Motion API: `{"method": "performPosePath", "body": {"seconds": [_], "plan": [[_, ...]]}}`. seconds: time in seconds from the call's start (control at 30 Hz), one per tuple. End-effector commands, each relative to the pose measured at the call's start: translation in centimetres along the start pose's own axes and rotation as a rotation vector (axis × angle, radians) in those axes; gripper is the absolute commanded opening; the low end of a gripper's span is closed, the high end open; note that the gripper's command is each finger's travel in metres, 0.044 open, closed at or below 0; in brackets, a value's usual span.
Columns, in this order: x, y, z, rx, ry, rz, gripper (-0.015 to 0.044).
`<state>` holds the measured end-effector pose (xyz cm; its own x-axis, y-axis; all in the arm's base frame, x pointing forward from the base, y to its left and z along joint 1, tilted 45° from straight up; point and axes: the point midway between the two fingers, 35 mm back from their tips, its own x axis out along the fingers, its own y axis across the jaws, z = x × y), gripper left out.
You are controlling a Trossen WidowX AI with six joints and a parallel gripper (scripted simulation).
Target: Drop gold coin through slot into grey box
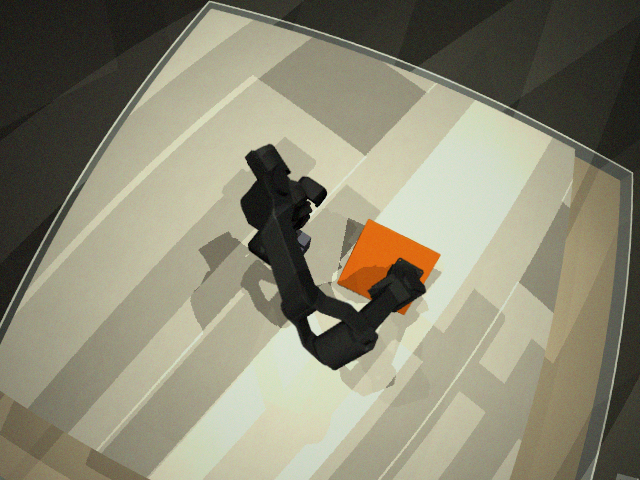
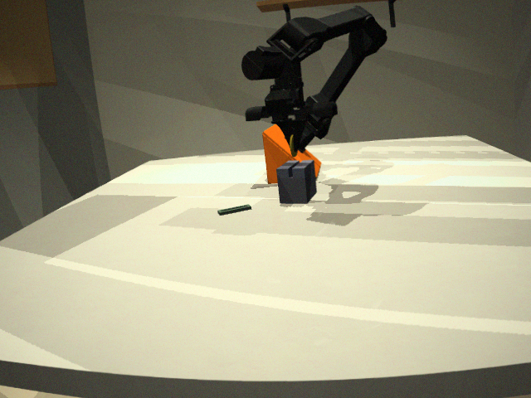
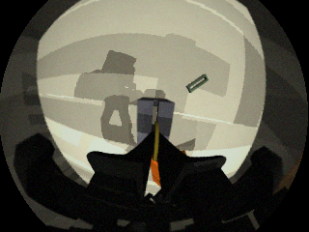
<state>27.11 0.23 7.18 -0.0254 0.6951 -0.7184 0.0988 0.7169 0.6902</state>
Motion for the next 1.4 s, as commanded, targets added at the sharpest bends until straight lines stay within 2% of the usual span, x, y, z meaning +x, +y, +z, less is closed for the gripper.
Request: {"method": "performPosePath", "body": {"seconds": [0.0, 1.37], "plan": [[0.3, 0.1, 0.0, 0.003, 0.003, 0.004, 0.0], [1.5, 0.1, -0.1, 0.003, 0.003, 0.005, 0.0]]}}
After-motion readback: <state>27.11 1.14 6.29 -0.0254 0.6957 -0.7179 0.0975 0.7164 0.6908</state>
